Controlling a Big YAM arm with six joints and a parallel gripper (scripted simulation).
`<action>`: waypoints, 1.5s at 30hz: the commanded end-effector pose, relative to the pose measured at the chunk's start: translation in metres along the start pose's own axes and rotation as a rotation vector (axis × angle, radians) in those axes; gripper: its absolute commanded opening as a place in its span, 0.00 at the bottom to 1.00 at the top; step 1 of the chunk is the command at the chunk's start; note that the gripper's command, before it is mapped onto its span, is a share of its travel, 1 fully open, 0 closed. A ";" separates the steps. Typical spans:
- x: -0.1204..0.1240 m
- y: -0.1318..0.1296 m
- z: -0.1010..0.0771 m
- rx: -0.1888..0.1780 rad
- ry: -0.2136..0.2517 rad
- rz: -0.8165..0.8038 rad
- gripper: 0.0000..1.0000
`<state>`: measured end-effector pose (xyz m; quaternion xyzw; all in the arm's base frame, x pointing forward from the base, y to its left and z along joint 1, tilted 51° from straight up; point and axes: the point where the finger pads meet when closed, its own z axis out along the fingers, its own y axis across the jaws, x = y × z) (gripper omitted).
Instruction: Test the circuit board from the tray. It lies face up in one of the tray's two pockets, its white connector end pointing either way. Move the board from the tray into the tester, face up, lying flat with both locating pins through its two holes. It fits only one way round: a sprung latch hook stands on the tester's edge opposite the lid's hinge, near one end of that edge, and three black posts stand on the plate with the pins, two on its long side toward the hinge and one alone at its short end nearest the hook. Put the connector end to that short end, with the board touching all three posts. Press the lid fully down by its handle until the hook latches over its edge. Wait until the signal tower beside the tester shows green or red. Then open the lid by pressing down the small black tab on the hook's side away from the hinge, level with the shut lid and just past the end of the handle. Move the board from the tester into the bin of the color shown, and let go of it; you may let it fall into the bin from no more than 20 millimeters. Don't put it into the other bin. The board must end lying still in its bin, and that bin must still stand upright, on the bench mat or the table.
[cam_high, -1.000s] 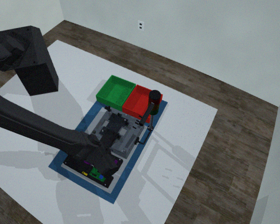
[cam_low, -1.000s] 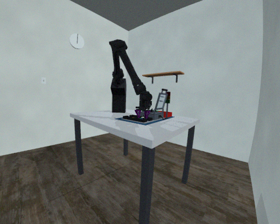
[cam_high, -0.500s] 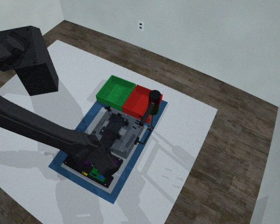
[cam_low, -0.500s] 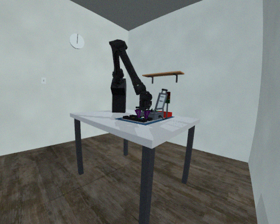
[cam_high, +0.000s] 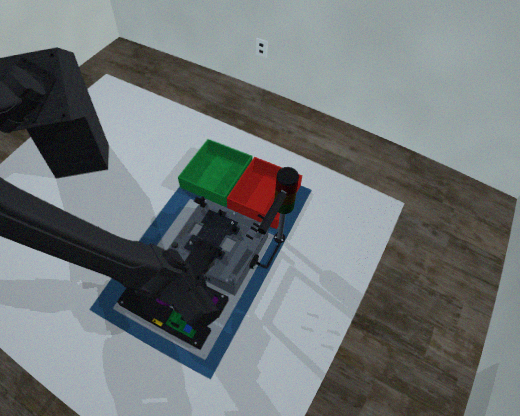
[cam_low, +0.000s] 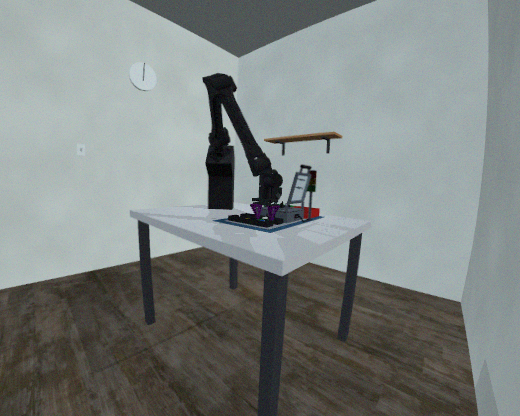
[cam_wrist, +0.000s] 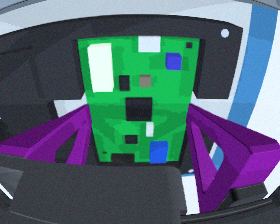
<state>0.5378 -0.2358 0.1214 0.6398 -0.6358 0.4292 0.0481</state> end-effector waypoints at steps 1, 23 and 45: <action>0.005 0.003 0.003 -0.002 0.005 -0.001 0.72; 0.008 -0.001 -0.009 0.010 0.007 0.004 0.72; -0.007 -0.004 -0.035 0.009 -0.011 -0.005 0.72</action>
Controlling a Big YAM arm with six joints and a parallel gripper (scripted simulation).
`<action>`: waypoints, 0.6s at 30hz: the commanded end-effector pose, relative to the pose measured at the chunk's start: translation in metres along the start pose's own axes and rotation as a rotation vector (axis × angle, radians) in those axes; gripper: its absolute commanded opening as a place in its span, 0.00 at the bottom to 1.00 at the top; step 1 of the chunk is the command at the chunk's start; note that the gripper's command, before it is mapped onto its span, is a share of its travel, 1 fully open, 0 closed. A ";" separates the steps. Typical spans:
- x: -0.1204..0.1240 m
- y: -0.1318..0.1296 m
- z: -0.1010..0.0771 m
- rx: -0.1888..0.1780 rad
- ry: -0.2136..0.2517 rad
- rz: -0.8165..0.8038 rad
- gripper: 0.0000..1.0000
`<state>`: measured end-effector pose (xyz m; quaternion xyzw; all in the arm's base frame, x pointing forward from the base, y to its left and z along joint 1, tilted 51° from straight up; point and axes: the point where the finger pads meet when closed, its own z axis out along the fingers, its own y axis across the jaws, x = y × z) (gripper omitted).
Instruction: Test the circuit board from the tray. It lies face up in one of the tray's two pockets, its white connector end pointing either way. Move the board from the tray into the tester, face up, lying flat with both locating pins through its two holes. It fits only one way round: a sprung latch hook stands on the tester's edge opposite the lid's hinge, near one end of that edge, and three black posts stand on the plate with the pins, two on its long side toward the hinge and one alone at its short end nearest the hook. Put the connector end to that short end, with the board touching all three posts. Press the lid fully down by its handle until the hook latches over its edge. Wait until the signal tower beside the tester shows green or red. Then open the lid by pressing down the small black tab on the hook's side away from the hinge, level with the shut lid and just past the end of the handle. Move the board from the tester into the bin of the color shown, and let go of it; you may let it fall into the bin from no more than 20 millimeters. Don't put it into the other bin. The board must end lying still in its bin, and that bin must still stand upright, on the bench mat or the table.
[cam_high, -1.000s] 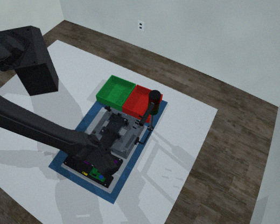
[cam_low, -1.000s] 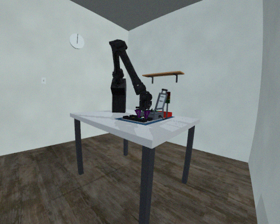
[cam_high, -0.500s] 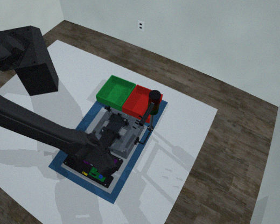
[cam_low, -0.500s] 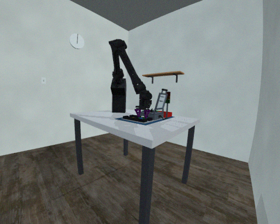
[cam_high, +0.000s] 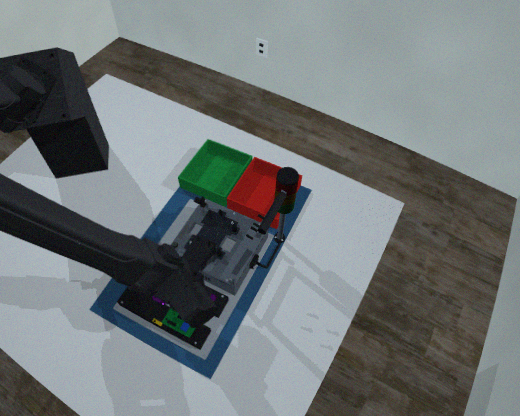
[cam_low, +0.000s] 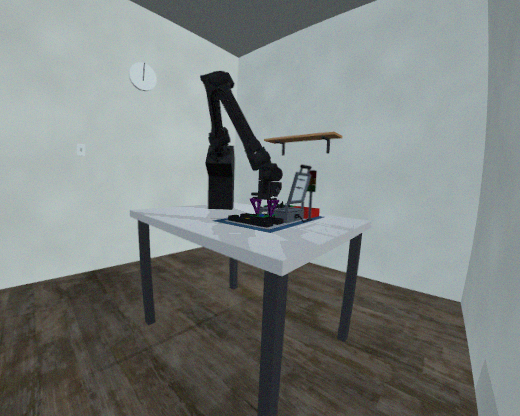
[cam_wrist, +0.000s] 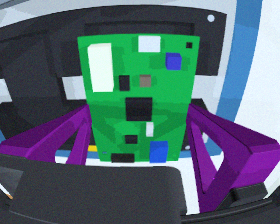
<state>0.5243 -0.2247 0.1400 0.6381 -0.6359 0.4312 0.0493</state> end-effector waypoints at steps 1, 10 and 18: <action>-0.011 -0.005 -0.012 0.010 -0.016 -0.005 0.72; -0.012 -0.007 -0.011 0.013 -0.015 -0.004 0.72; -0.007 -0.007 -0.026 0.020 -0.010 0.001 0.72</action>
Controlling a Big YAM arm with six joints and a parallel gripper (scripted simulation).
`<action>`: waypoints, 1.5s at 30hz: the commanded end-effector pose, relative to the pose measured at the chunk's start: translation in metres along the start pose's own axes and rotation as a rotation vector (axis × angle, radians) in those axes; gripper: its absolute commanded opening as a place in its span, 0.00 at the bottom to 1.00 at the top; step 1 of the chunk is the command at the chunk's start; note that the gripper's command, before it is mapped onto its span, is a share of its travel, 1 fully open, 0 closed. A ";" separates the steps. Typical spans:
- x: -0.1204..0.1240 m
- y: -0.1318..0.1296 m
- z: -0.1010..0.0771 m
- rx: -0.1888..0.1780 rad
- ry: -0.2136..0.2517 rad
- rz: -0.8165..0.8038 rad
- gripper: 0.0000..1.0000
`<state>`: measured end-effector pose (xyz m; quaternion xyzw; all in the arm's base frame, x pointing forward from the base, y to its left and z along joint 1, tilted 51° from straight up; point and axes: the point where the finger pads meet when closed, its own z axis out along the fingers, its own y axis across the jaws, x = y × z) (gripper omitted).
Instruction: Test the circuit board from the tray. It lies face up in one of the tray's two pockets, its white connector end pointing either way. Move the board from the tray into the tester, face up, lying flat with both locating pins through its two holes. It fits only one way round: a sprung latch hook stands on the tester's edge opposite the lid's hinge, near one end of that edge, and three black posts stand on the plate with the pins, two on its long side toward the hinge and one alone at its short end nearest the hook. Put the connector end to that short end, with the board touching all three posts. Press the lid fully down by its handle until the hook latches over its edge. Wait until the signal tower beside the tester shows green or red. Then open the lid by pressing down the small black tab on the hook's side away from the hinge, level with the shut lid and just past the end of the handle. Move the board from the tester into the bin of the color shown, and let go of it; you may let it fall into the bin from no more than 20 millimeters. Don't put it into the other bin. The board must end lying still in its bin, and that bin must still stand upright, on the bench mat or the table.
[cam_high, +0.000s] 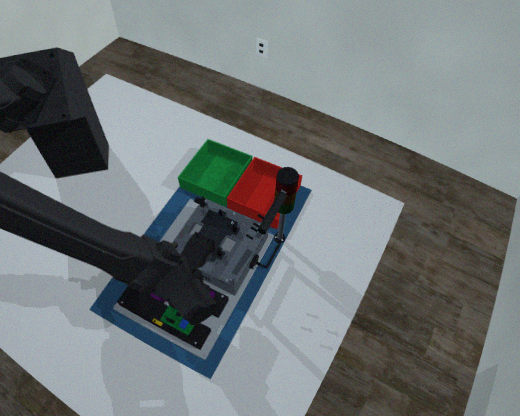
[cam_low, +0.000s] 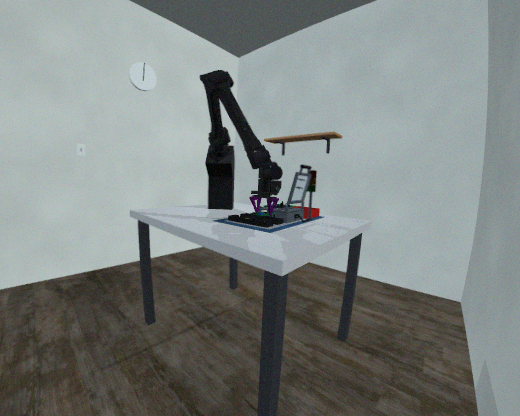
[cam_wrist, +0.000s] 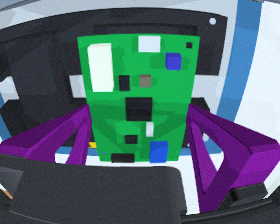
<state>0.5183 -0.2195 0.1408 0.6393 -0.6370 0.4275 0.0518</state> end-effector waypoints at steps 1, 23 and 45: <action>-0.005 -0.011 -0.020 0.029 -0.007 0.004 0.72; -0.013 -0.003 -0.068 0.002 -0.018 -0.010 0.72; -0.005 -0.014 -0.074 0.030 -0.007 0.009 0.72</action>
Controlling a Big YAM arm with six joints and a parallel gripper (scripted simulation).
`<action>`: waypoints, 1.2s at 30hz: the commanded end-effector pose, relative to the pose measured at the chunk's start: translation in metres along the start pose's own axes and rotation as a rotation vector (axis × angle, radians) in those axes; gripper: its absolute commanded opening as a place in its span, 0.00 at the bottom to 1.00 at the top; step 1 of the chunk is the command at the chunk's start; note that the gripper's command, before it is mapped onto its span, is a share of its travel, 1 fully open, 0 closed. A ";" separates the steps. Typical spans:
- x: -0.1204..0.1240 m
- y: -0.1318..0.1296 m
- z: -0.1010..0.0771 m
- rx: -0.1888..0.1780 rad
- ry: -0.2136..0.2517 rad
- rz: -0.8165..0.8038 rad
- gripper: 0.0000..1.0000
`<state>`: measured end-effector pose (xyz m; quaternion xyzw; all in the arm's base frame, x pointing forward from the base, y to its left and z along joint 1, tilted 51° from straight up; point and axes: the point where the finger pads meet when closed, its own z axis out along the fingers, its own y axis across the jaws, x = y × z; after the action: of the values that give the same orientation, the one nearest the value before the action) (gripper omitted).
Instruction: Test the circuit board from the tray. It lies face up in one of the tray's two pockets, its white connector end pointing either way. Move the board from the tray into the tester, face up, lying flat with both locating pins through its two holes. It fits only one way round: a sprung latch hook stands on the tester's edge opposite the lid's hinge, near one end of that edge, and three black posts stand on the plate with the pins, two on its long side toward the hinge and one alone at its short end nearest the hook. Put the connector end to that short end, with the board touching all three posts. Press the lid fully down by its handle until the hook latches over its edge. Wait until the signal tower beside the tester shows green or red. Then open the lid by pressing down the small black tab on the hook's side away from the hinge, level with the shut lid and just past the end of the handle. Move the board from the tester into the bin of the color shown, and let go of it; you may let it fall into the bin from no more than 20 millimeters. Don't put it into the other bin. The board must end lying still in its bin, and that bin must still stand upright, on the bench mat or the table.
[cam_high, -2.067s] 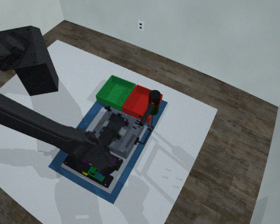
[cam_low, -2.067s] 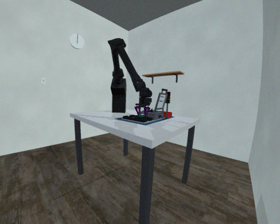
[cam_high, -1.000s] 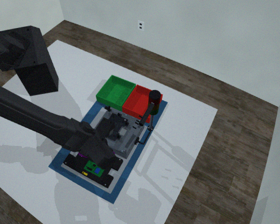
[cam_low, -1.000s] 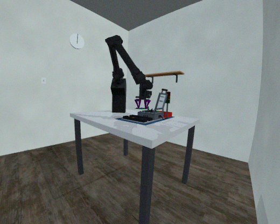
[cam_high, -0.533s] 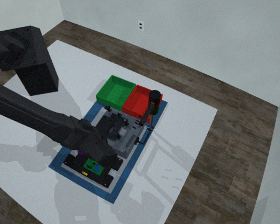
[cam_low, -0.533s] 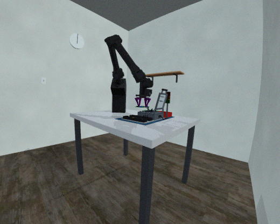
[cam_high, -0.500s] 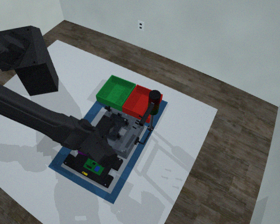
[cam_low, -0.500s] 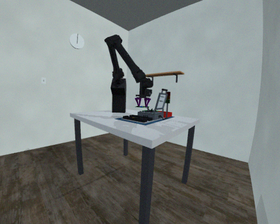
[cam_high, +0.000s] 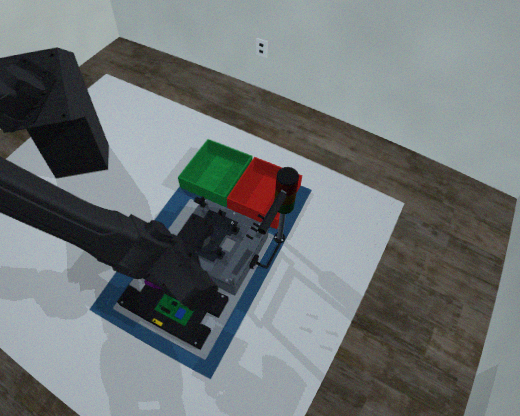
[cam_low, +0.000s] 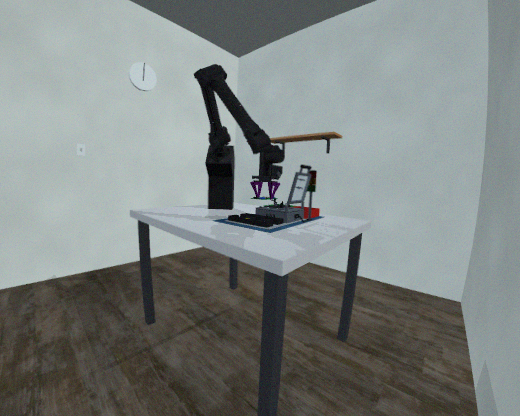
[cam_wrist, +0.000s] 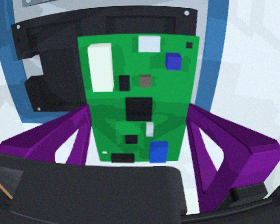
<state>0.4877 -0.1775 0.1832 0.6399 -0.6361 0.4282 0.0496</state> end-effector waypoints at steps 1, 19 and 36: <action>-0.004 -0.012 -0.007 0.026 -0.005 0.008 0.72; -0.036 0.001 -0.004 0.014 -0.010 -0.002 0.72; -0.117 0.021 -0.012 0.015 -0.011 -0.003 0.72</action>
<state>0.4805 -0.1075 0.1192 0.6456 -0.6296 0.4282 0.0584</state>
